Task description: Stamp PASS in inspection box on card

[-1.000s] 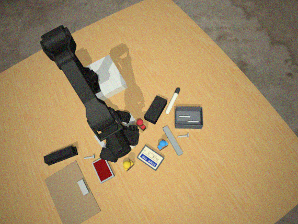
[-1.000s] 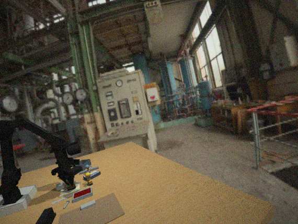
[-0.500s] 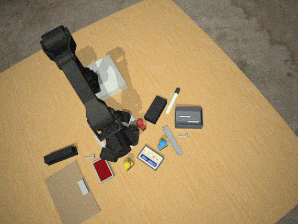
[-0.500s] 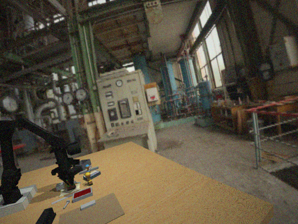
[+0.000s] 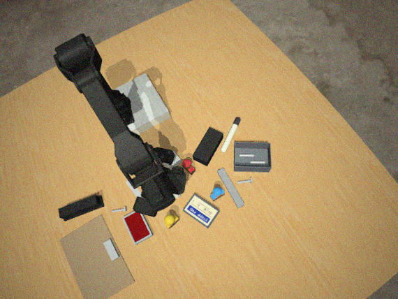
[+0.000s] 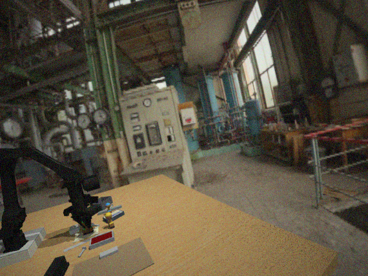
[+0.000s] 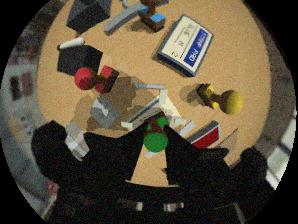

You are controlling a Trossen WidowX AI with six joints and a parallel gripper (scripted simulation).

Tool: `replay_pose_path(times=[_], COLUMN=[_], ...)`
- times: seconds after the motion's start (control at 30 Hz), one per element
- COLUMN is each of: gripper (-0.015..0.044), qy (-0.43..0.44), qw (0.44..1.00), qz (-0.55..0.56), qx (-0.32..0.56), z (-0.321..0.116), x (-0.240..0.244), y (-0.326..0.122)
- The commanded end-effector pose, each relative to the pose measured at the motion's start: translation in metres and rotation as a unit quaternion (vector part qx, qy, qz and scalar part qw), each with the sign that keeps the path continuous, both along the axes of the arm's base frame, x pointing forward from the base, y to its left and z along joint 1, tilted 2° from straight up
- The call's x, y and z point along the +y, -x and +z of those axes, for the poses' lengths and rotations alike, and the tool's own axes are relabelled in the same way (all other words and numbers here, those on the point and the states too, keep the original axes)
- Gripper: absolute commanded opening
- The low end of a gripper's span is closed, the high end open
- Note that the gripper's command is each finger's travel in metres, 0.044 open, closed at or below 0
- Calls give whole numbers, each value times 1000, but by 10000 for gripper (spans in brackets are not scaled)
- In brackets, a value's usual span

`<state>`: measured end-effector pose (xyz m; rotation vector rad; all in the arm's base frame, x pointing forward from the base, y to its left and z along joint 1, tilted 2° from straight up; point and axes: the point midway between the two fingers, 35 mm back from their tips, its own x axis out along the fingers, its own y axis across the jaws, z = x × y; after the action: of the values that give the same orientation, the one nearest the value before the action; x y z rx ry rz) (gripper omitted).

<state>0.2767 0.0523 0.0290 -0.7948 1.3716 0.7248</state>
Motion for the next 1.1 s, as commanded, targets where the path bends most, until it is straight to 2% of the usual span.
replay_pose_path(times=[0.0,1.07], gripper=[0,0], qy=[-2,-2], qw=[1000,1000], qz=[2,2], qx=[0,0], z=[-2,8], x=[1,1], y=[0,0])
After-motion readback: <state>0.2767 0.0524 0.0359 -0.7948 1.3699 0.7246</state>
